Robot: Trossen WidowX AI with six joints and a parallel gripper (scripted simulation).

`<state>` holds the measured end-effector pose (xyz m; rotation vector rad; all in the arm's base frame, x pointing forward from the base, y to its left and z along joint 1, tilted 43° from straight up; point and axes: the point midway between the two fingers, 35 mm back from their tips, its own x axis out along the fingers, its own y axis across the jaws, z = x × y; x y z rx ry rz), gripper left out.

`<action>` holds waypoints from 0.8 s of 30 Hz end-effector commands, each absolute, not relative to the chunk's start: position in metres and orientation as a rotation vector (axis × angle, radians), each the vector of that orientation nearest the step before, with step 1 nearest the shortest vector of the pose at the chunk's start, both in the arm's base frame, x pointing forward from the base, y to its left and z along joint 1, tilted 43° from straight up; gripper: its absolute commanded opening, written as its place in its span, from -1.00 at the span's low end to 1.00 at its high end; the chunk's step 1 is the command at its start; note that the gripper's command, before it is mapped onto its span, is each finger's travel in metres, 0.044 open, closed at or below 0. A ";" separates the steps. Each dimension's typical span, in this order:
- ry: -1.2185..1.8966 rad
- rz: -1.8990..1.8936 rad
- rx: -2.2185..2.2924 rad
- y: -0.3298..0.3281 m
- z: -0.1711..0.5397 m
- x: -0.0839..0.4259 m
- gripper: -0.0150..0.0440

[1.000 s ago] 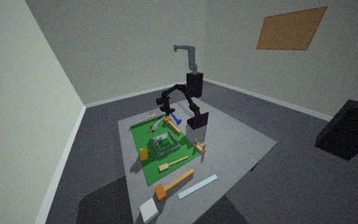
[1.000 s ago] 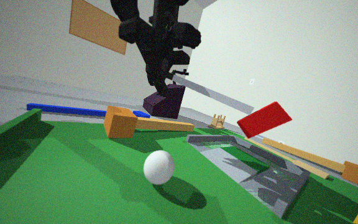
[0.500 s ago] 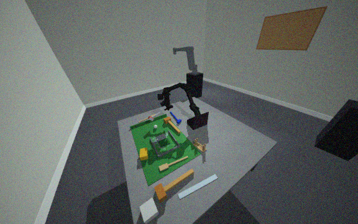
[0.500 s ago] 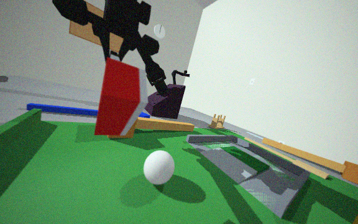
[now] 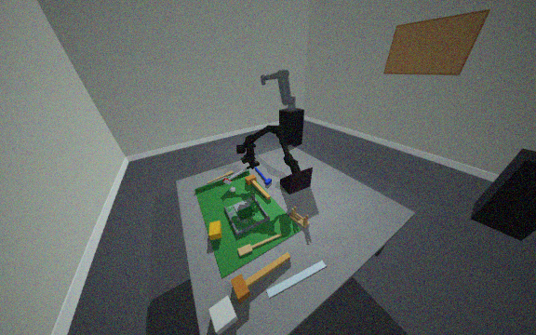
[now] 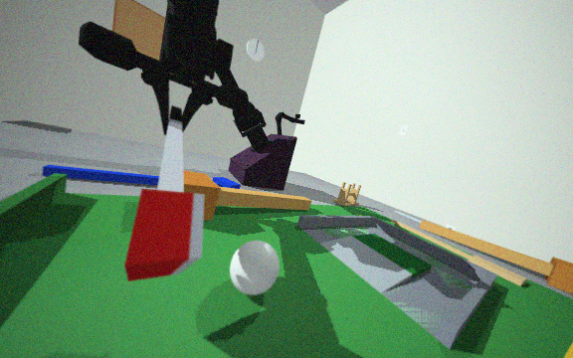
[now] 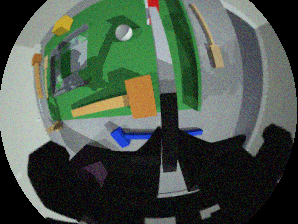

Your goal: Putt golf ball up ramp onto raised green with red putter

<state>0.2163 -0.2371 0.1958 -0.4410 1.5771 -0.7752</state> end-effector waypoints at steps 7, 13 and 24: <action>1.571 -0.766 -0.440 -0.245 0.185 0.216 -0.49; 1.571 -0.767 -0.441 -0.252 0.178 0.214 -0.49; 1.573 -0.778 -0.443 -0.256 0.177 0.212 -0.49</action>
